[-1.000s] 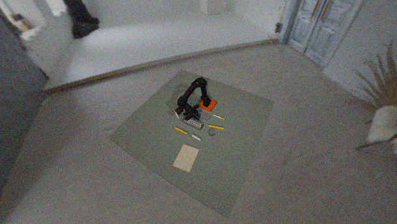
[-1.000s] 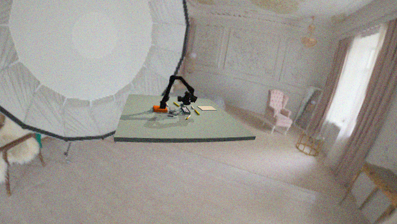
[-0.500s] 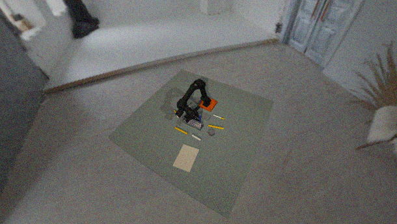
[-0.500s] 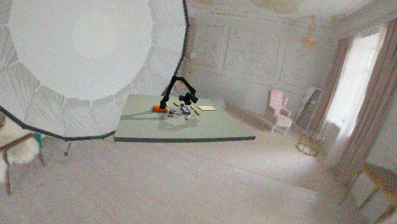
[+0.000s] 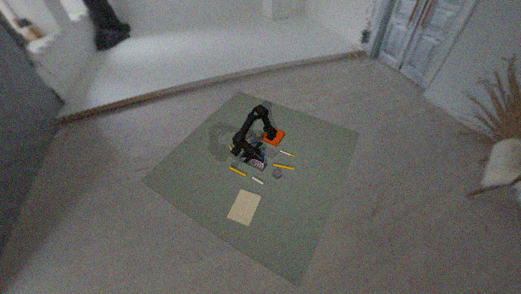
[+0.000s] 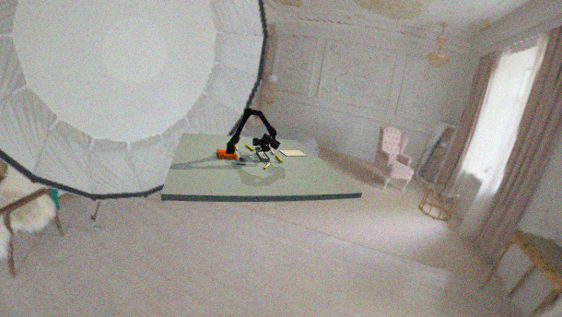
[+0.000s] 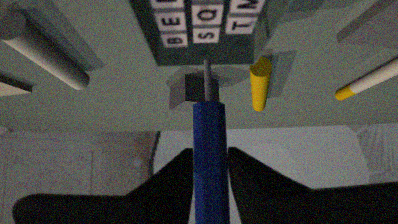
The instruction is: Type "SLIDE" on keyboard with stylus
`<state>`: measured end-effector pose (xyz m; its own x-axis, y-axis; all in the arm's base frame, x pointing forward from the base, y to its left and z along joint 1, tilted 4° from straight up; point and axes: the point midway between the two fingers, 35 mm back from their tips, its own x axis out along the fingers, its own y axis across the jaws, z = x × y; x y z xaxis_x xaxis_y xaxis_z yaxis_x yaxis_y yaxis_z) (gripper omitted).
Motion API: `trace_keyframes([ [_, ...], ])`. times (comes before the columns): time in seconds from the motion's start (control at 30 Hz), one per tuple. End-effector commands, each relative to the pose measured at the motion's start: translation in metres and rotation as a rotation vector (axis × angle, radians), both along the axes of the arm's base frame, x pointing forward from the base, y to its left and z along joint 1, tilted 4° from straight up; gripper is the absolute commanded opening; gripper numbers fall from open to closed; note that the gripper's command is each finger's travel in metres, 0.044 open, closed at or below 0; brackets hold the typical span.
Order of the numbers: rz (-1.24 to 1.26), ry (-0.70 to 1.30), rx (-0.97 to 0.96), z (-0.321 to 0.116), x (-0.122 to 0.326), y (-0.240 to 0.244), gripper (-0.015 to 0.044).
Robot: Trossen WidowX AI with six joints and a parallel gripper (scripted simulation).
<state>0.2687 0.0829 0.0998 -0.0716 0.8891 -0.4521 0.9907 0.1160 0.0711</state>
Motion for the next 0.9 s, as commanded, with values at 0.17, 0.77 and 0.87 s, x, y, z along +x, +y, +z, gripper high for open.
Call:
trace_keyframes([
  [0.17,-0.005,0.001,0.006,-0.005,0.001,0.001,0.0081],
  [0.77,-0.005,0.001,0.006,-0.016,0.002,0.002,0.0081],
  [0.87,-0.005,0.001,0.006,-0.017,0.002,0.002,0.0081],
])
